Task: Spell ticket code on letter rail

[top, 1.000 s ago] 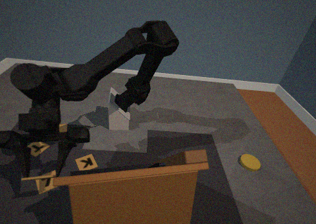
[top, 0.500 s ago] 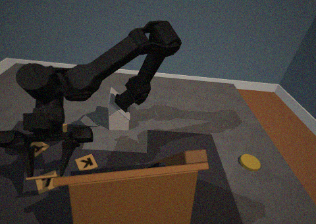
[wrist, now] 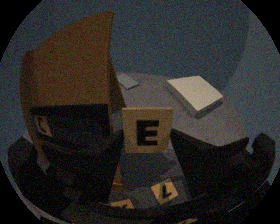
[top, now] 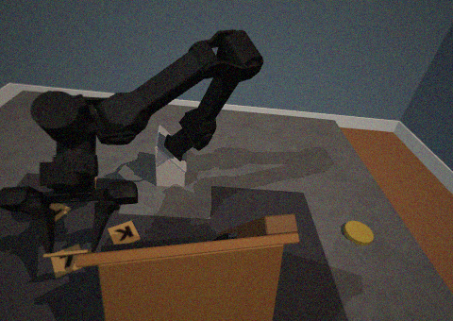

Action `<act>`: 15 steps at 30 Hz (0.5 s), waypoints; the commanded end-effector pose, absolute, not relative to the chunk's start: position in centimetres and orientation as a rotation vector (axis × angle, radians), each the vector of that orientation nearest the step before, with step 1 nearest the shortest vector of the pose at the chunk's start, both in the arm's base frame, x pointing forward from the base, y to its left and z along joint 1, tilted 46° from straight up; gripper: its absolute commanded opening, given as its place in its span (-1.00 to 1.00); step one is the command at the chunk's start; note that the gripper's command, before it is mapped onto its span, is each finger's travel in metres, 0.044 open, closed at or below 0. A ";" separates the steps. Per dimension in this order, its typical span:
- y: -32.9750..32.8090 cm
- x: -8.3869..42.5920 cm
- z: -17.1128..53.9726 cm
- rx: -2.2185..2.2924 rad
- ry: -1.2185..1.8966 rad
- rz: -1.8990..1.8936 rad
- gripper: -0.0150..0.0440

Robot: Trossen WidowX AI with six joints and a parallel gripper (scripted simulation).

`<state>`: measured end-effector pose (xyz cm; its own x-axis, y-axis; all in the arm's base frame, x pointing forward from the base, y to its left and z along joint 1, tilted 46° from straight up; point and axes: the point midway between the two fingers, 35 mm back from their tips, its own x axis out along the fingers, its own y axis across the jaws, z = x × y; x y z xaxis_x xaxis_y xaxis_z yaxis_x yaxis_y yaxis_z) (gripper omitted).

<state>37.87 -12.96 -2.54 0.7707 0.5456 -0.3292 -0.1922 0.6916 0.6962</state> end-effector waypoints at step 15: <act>-12.2 37.5 -2.0 0.698 0.560 0.432 -0.49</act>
<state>37.73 -12.42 -2.03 0.7705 0.5459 -0.3291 -0.1921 0.6912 0.6967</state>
